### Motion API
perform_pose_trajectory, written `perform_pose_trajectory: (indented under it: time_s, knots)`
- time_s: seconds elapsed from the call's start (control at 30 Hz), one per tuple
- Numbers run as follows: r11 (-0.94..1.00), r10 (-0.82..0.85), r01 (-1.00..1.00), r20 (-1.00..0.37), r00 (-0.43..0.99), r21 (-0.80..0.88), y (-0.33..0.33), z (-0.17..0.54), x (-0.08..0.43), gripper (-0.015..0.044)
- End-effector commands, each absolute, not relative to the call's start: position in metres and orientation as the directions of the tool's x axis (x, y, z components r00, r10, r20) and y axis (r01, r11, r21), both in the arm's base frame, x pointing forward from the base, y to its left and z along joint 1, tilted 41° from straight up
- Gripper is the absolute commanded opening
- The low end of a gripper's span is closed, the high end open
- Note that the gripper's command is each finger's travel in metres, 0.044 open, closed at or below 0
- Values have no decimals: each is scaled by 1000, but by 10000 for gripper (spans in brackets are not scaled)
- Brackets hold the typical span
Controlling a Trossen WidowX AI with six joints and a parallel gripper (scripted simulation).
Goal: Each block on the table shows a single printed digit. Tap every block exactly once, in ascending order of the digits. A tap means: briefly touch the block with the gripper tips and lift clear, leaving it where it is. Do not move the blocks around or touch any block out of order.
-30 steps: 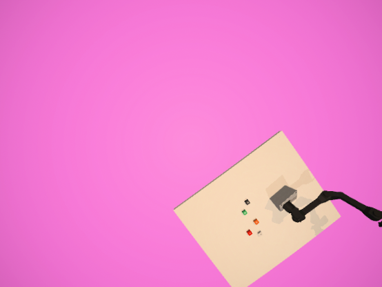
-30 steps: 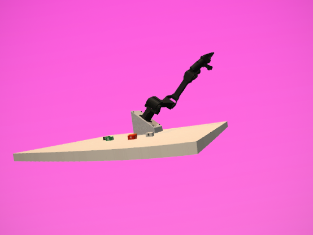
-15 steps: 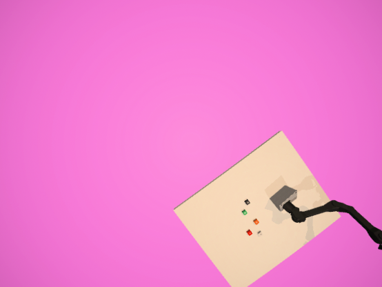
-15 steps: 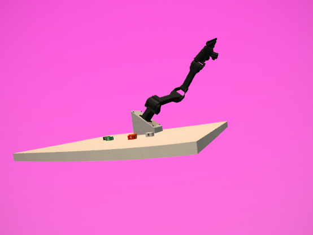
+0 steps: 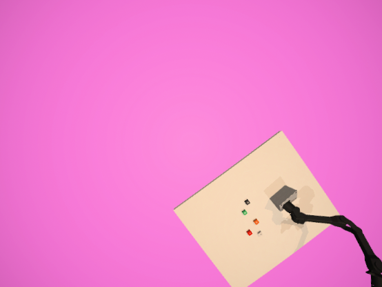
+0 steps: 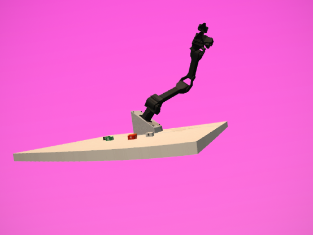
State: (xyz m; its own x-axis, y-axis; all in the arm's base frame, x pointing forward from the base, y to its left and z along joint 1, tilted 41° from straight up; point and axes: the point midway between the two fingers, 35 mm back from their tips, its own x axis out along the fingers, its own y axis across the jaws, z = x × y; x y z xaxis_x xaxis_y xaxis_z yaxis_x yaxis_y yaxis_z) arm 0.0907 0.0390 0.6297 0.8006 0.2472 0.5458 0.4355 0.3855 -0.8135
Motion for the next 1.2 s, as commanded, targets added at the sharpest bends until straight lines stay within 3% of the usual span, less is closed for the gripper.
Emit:
perform_pose_trajectory:
  time_s: [0.0, 0.3, 0.57, 0.87, 1.17]
  knots:
    - [402, 213, 285, 392, 895, -870, 29, 602, 160, 400]
    - [461, 135, -31, 36, 990, -887, -7, 519, 282, 400]
    - [561, 83, -294, -301, 950, -774, -49, 417, 358, 400]
    - [706, 85, -502, -645, 760, -499, -100, 280, 399, 400]
    - [834, 194, -544, -876, 441, -89, -137, 136, 385, 400]
